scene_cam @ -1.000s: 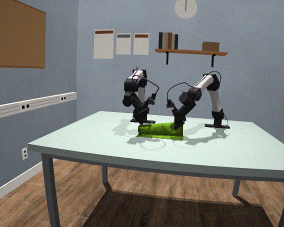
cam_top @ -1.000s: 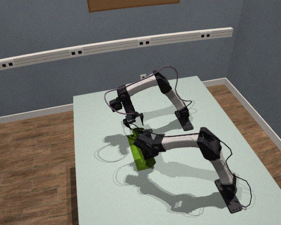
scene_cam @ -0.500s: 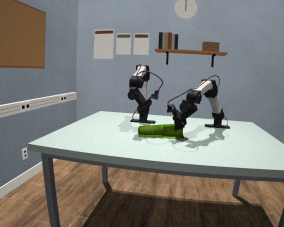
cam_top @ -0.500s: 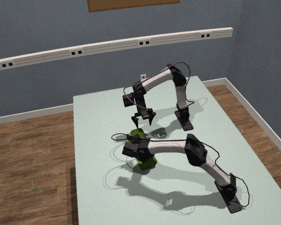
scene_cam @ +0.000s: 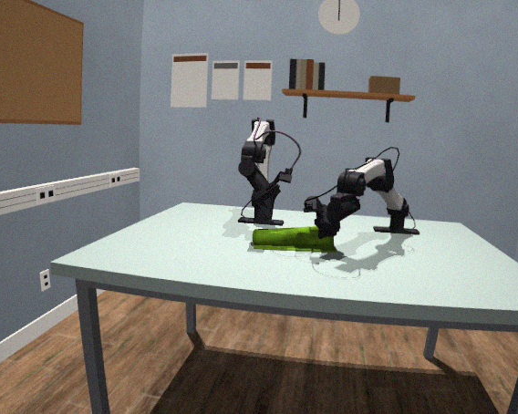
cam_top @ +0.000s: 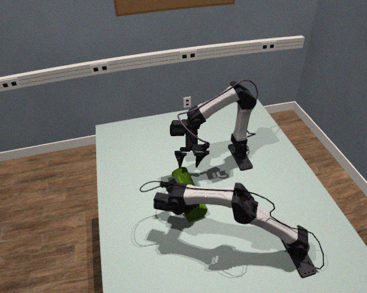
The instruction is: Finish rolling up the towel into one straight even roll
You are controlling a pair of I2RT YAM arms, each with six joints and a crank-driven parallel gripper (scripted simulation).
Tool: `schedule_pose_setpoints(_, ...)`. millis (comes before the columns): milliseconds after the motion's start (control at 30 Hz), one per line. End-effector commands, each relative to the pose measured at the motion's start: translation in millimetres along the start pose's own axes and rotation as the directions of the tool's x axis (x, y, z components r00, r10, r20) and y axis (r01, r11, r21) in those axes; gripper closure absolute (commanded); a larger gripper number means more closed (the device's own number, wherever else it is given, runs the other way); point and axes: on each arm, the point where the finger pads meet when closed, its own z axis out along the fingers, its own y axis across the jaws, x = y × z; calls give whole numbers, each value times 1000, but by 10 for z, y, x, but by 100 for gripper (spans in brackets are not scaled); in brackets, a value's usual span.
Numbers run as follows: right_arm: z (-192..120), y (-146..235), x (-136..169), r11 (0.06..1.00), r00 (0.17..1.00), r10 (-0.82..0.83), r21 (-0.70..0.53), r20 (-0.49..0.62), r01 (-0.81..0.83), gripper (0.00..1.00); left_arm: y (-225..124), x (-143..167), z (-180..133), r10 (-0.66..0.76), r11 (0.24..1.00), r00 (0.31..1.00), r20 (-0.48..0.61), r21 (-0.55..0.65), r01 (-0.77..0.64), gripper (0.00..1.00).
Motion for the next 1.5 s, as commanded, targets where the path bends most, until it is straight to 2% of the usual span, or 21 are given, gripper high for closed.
schedule_pose_setpoints(0,-4,-154,-47,998,999,-37,55,18,36,2,-82,65,2,-26,997,999,-40,72,29,66)
schedule_pose_setpoints(267,-104,-383,20,997,996,-76,24,35,75,2,-14,114,65,-26,997,999,-40,72,29,66)
schedule_pose_setpoints(500,44,-305,131,997,997,-73,26,34,72,2,-14,114,65,-26,997,999,-40,72,29,66)
schedule_pose_setpoints(833,462,-85,447,997,998,-63,34,29,62,2,-14,114,65,-26,997,999,-40,72,29,66)
schedule_pose_setpoints(1233,482,-283,412,998,998,-63,35,29,62,2,-14,114,65,-26,997,999,-40,72,29,66)
schedule_pose_setpoints(1467,482,-283,412,998,998,-63,35,29,62,32,-14,114,65,-26,997,999,-40,72,29,66)
